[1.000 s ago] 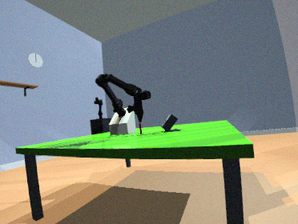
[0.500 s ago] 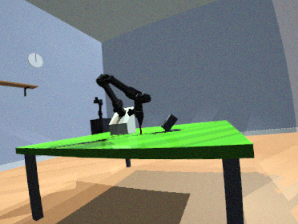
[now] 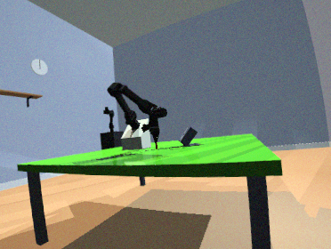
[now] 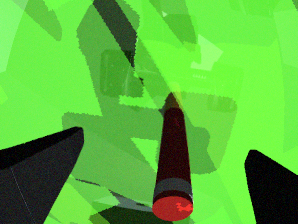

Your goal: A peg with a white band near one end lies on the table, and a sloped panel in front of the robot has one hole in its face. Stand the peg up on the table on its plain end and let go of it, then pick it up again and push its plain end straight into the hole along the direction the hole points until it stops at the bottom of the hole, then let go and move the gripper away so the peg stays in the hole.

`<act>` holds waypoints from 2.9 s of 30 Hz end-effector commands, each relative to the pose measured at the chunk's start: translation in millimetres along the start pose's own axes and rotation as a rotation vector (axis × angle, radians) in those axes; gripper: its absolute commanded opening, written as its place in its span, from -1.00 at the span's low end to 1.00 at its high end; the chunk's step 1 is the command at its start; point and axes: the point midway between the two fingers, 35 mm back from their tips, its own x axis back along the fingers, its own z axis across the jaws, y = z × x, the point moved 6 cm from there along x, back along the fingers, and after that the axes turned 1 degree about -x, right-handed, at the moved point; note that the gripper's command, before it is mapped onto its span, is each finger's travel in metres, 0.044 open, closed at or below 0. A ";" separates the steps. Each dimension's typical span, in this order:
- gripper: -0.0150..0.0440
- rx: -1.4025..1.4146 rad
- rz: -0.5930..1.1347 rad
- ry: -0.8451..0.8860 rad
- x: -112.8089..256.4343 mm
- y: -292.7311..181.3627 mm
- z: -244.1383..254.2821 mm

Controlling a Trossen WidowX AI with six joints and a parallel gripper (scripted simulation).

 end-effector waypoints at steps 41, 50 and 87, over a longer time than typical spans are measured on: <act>-0.49 0.007 0.003 -0.015 43.4 -5.5 -2.4; -0.49 0.011 0.000 -0.014 74.1 -6.9 -6.9; -0.49 0.069 0.278 -0.119 74.0 -15.1 -7.6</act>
